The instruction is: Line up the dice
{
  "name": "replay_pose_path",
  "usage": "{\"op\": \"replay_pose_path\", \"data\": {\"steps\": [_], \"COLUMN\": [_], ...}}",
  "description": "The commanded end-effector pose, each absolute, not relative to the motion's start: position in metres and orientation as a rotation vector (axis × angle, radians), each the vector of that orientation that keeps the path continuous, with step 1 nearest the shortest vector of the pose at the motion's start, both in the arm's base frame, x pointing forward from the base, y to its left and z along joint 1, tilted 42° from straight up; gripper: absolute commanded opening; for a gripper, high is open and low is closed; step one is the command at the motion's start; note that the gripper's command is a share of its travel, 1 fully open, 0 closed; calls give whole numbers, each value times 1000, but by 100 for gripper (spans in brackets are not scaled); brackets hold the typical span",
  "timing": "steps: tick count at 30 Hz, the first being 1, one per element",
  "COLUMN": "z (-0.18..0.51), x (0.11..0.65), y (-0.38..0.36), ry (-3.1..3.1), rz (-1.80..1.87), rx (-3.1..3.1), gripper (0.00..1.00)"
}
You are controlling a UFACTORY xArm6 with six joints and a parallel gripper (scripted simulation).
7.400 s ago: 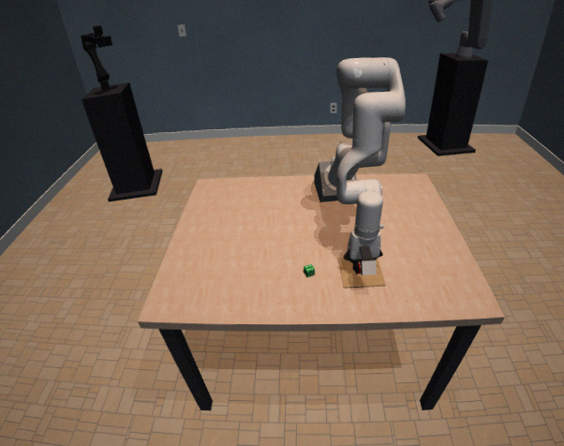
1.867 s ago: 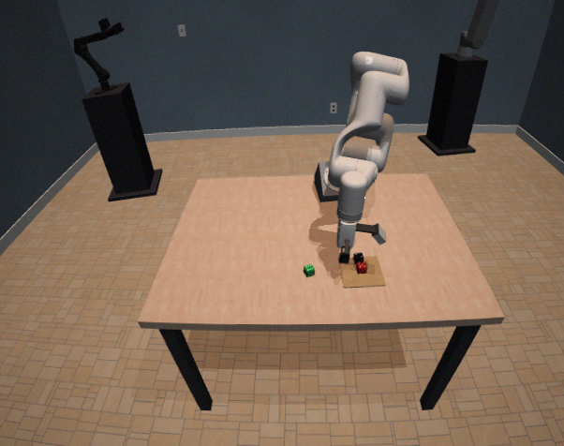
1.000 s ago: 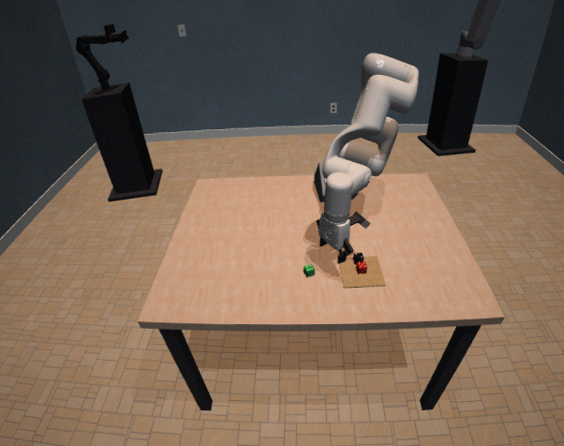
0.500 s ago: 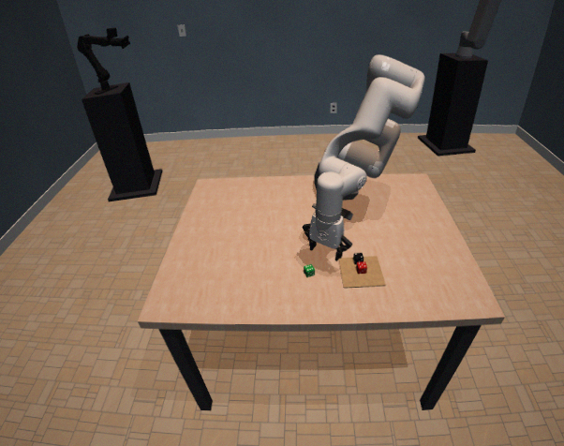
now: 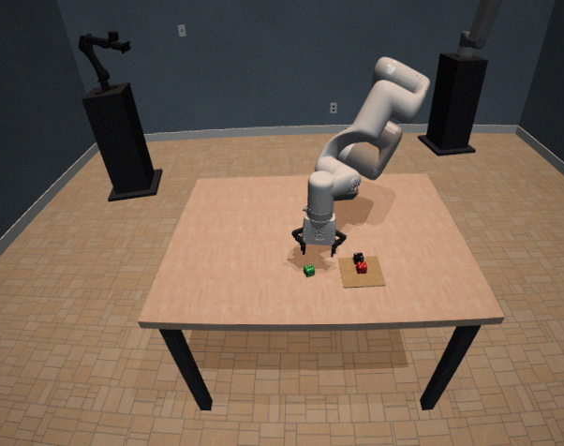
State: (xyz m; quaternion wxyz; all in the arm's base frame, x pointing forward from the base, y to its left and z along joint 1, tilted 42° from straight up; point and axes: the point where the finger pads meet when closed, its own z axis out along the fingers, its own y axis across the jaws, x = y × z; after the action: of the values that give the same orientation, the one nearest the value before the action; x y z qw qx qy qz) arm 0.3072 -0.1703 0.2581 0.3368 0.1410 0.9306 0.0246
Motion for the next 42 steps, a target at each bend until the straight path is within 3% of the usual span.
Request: {"op": "replay_pose_path", "data": {"steps": [1, 30, 31, 42], "z": [259, 259, 259, 259], "x": [307, 301, 301, 301], "y": [-176, -200, -200, -200], "ry": [2420, 2393, 2393, 2393], "rz": [55, -148, -148, -148], "rx": [230, -256, -256, -256], "gripper": [100, 100, 47, 47]}}
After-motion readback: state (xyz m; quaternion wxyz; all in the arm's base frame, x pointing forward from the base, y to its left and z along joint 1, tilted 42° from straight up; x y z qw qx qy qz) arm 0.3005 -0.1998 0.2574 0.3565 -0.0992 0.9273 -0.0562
